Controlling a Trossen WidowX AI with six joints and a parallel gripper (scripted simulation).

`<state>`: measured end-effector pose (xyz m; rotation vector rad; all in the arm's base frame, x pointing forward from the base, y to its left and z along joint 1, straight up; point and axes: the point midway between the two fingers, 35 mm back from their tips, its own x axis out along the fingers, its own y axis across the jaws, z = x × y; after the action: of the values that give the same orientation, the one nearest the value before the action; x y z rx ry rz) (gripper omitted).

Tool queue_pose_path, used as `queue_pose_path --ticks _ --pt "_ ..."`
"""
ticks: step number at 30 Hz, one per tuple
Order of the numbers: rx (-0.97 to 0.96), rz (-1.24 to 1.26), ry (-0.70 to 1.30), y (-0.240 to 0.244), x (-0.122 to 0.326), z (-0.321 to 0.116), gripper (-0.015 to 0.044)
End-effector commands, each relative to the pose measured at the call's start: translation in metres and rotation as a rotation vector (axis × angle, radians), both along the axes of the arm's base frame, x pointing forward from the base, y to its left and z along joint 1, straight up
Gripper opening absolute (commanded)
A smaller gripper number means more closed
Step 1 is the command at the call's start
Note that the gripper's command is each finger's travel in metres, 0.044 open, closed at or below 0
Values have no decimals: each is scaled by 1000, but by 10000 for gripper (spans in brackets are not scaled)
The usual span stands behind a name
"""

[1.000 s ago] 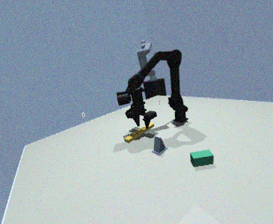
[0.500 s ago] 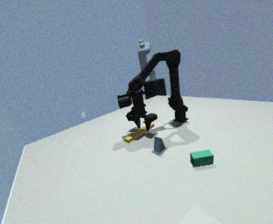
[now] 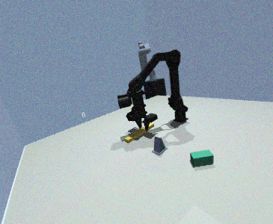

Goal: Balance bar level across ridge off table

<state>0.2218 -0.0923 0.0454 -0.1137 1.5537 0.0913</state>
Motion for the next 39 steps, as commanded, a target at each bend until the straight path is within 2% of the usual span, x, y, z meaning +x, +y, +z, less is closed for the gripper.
queue_pose_path --ticks 1,7,10,11,39 --pt "0 -1 0 0 0 0 125" --pt "0 -1 0 0 0 0 85" --pt "1 0 0 0 1 4 6" --pt "1 0 0 0 1 6 0" --pt "4 3 -2 -1 5 77 0"
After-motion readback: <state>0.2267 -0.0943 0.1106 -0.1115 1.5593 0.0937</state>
